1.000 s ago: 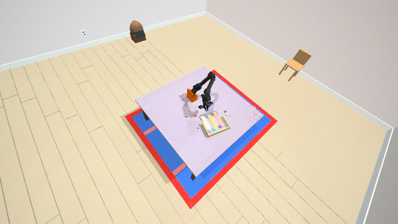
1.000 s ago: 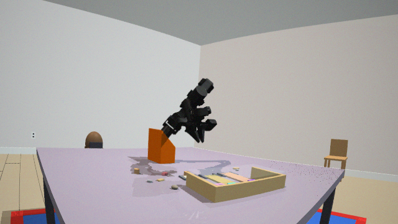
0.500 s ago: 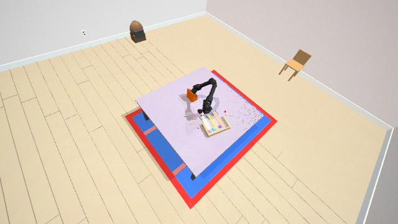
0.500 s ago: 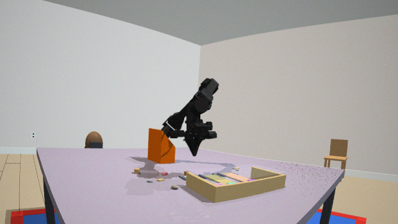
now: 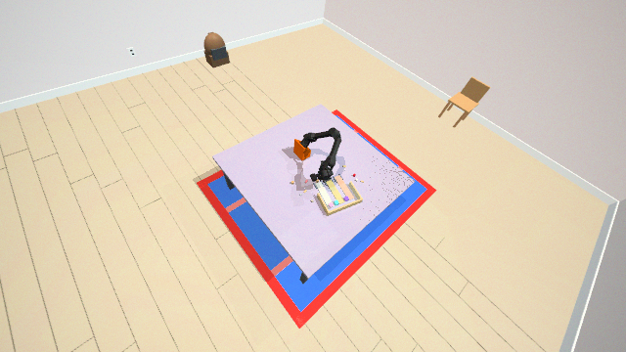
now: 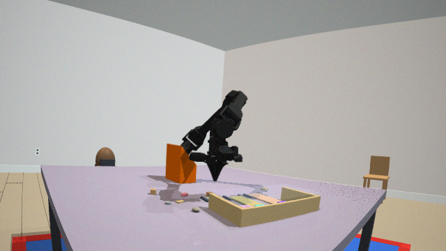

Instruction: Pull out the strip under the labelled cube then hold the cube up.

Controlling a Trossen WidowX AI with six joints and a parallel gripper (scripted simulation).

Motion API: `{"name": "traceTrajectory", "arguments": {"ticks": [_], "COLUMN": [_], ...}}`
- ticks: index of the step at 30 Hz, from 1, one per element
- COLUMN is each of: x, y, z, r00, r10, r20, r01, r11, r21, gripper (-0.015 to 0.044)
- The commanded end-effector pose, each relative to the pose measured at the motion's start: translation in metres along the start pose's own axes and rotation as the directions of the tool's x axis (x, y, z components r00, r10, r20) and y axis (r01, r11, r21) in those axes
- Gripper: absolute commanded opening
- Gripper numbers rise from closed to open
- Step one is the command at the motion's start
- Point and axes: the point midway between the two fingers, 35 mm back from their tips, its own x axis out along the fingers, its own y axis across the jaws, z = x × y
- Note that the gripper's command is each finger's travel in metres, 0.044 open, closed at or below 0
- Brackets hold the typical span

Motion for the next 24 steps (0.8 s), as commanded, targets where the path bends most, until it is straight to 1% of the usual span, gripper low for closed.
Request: {"name": "traceTrajectory", "arguments": {"ticks": [1,24], "x": [0.007,0.045], "y": [-0.001,0.001], "z": [0.001,0.002], "r00": [1.000,1.000], "r10": [-0.003,-0.002], "r20": [-0.006,-0.006], "r01": [0.003,0.002], "r11": [1.000,1.000], "r21": [-0.001,-0.001], "gripper": [0.0000,0.0000]}}
